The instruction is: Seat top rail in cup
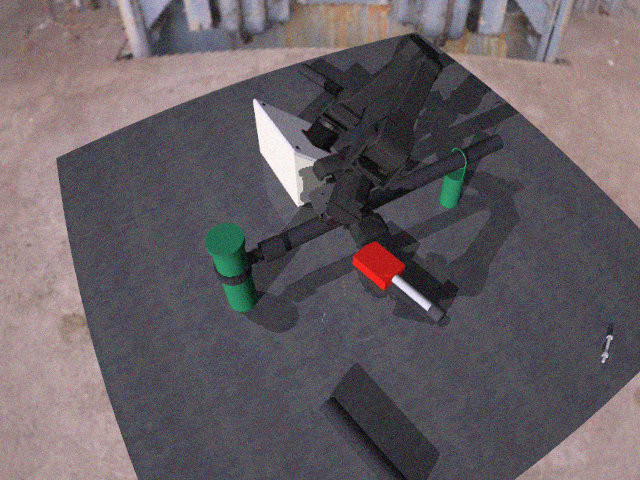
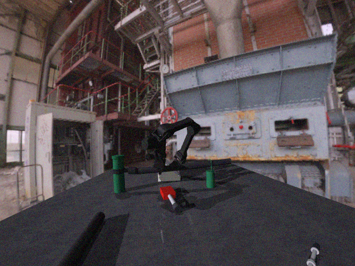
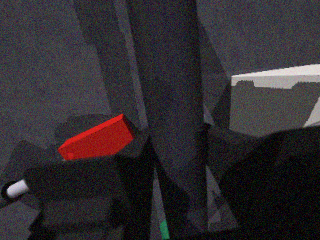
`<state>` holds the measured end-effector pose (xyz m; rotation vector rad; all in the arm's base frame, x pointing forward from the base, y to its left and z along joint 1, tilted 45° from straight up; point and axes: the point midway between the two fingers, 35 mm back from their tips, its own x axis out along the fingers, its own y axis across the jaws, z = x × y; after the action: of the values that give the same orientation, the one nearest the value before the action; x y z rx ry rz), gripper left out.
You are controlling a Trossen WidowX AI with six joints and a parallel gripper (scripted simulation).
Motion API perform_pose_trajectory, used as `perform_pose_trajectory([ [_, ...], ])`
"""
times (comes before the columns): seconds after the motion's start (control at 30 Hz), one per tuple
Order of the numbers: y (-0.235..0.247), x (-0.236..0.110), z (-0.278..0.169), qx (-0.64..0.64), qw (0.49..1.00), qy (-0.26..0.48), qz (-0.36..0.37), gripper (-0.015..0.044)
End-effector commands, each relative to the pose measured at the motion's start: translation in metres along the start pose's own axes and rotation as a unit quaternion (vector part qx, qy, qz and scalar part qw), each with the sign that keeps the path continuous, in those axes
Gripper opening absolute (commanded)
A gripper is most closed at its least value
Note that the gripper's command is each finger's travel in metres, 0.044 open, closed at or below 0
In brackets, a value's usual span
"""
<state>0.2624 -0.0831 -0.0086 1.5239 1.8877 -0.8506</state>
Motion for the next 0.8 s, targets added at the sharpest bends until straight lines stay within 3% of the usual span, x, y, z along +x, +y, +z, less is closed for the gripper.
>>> perform_pose_trajectory([
  [0.0,0.0009,-0.0030,0.0026,0.000,1.000,-0.005,0.003,0.0000],
  [0.77,0.0034,-0.0054,0.0073,0.000,1.000,0.000,0.000,0.0000],
])
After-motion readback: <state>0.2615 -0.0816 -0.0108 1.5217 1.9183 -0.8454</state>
